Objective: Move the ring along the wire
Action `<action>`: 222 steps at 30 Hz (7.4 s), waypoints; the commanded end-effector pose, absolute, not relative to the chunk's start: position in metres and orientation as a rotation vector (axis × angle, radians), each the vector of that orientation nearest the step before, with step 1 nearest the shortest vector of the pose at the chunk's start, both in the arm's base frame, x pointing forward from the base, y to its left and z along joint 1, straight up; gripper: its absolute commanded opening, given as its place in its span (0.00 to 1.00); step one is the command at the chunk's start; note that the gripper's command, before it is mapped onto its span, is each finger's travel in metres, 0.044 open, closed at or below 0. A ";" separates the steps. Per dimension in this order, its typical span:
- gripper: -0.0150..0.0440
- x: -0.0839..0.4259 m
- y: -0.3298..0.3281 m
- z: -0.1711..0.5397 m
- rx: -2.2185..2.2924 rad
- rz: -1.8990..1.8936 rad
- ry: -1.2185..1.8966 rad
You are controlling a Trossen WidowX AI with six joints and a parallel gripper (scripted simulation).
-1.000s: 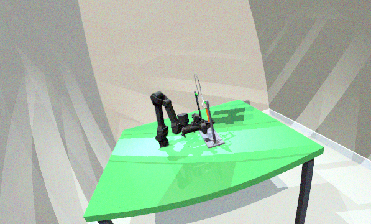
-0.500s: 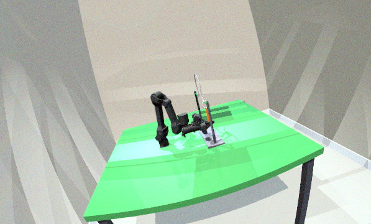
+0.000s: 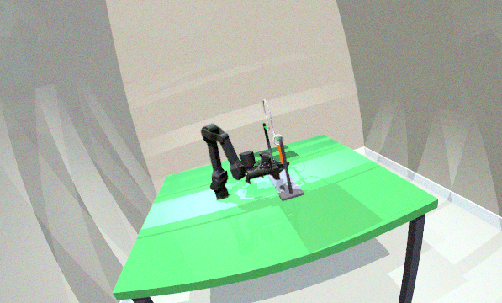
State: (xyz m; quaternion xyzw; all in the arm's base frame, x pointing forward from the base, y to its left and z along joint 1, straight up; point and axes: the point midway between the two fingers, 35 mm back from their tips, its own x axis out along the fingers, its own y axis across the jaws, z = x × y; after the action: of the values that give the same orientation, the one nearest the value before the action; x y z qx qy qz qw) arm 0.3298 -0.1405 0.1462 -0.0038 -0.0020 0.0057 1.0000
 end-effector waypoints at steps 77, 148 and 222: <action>0.00 0.331 -0.061 0.154 0.219 0.026 -0.013; 0.00 0.268 0.042 0.266 1.202 0.344 0.442; 0.00 0.266 0.041 0.362 1.828 0.497 0.375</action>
State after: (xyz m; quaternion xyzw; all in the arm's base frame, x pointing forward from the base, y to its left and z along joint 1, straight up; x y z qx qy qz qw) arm 0.2673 0.0424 0.3527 0.7734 0.1637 0.2045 0.5773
